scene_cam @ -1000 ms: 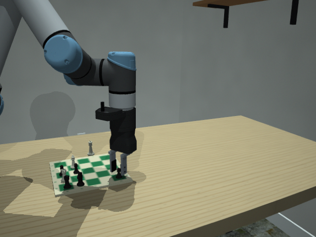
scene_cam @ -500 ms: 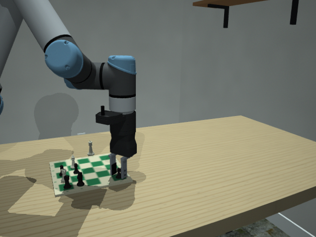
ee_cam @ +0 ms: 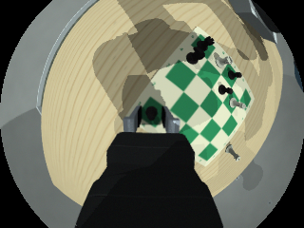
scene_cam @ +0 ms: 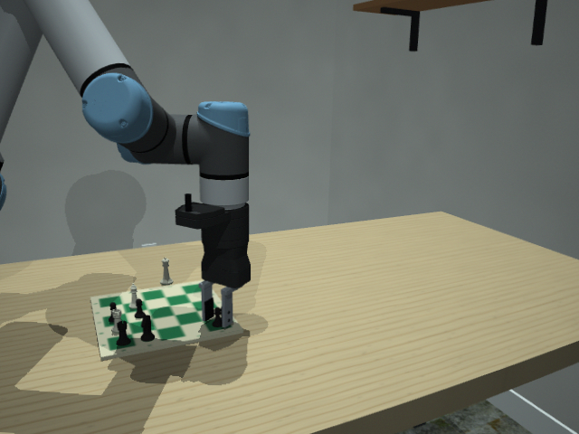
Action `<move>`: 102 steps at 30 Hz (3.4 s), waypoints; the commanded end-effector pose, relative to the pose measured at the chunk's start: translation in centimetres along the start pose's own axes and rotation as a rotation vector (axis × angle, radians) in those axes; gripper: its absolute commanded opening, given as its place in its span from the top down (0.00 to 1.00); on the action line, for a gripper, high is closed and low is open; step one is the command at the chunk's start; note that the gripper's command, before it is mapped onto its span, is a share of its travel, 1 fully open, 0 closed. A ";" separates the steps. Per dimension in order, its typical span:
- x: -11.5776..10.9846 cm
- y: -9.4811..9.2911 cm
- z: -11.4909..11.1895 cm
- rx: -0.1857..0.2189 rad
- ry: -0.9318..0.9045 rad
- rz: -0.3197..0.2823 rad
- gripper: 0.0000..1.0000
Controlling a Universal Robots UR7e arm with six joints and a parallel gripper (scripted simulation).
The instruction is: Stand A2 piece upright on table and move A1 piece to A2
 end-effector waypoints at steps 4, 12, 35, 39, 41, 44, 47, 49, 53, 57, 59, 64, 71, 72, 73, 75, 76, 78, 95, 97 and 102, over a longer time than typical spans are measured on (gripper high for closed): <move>0.0 0.0 0.0 0.001 0.000 -0.001 0.32; 0.0 0.0 0.0 0.001 0.000 -0.001 0.32; 0.0 0.0 0.0 0.001 0.000 -0.001 1.00; 0.0 0.0 0.0 0.001 0.000 -0.001 1.00; 0.0 0.0 0.0 0.001 0.000 -0.001 1.00; 0.0 0.0 0.0 0.001 0.000 -0.001 1.00; 0.0 0.0 0.0 0.001 0.000 -0.001 1.00; 0.0 0.1 0.0 0.001 0.000 -0.001 1.00; 0.0 0.6 0.0 0.001 0.000 -0.001 1.00; 0.0 2.2 0.0 0.001 0.000 -0.001 1.00; 0.0 2.2 0.0 0.001 0.000 -0.001 1.00; 0.0 5.2 0.0 0.001 0.000 -0.001 1.00; 0.0 9.1 0.0 0.001 0.000 -0.001 1.00; 0.0 9.4 0.0 0.001 0.000 -0.001 1.00; 0.0 9.6 0.0 0.001 0.000 -0.001 1.00; 0.0 9.8 0.0 0.001 0.000 -0.001 1.00; 0.0 9.8 0.0 0.001 0.000 -0.001 1.00; 0.0 10.0 0.0 0.001 0.000 -0.001 1.00; 2.4 10.1 2.0 0.001 0.151 0.000 1.00; 2.9 10.1 2.4 0.001 0.179 0.000 1.00; 2.9 10.1 2.4 0.001 0.180 0.000 1.00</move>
Point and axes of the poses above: the point where the finger pads meet when closed, its own y axis back along the fingers, its own z axis across the jaws, x = y × z, the point moved 9 cm from there along y, back along the fingers, and after that the axes turned 1 degree about y, right-handed, at the moved point
